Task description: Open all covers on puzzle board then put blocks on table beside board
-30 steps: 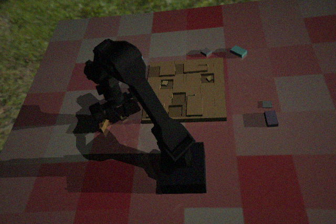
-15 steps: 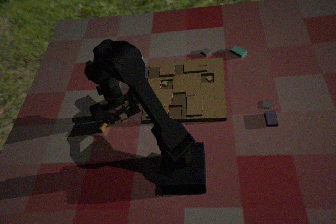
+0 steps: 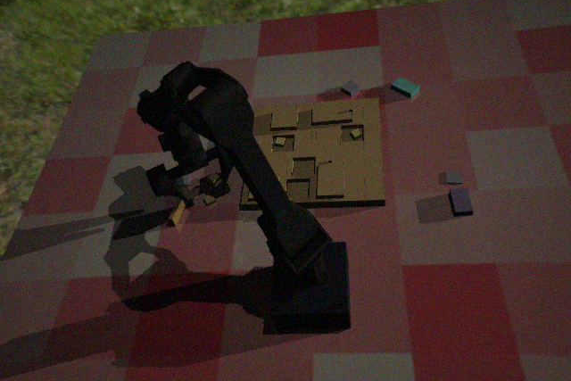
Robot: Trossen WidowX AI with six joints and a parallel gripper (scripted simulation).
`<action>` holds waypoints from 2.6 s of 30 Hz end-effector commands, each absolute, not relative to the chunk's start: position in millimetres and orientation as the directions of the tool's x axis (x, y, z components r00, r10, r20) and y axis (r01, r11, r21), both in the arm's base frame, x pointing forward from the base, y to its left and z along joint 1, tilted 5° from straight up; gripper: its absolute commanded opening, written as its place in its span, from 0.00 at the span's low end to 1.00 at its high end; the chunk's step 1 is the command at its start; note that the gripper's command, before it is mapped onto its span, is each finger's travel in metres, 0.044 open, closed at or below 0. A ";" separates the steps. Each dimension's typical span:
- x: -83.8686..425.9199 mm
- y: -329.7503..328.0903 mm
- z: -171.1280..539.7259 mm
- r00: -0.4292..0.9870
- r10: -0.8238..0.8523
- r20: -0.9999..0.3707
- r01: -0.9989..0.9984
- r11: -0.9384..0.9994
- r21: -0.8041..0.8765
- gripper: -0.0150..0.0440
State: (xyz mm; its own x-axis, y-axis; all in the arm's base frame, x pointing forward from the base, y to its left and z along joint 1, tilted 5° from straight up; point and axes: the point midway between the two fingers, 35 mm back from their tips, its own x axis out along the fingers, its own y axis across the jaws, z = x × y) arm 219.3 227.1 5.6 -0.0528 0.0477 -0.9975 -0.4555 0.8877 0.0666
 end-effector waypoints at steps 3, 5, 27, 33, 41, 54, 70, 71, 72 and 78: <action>221.1 226.7 26.7 -0.050 0.052 -0.997 -0.459 0.886 0.069 1.00; 221.0 226.1 32.8 -0.050 0.053 -0.997 -0.459 0.886 0.070 1.00; 266.9 183.1 46.0 -0.049 0.050 -0.998 -0.208 0.976 0.059 0.38; 286.1 160.1 43.3 -0.051 0.048 -0.998 -0.090 0.995 0.052 0.25; 310.6 131.2 42.6 -0.045 0.044 -0.998 0.293 0.956 0.029 0.25; 337.2 69.6 39.1 -0.047 0.026 -0.999 0.514 0.858 -0.002 0.25; 364.5 -18.2 36.2 -0.039 0.014 -0.999 0.721 0.693 -0.019 0.25; 365.7 -23.8 36.0 -0.039 0.014 -0.999 0.733 0.680 -0.019 0.25; 366.8 -29.4 35.8 -0.039 0.014 -0.999 0.745 0.667 -0.019 0.25; 371.2 -63.9 34.2 -0.038 0.014 -0.999 0.814 0.581 -0.023 0.25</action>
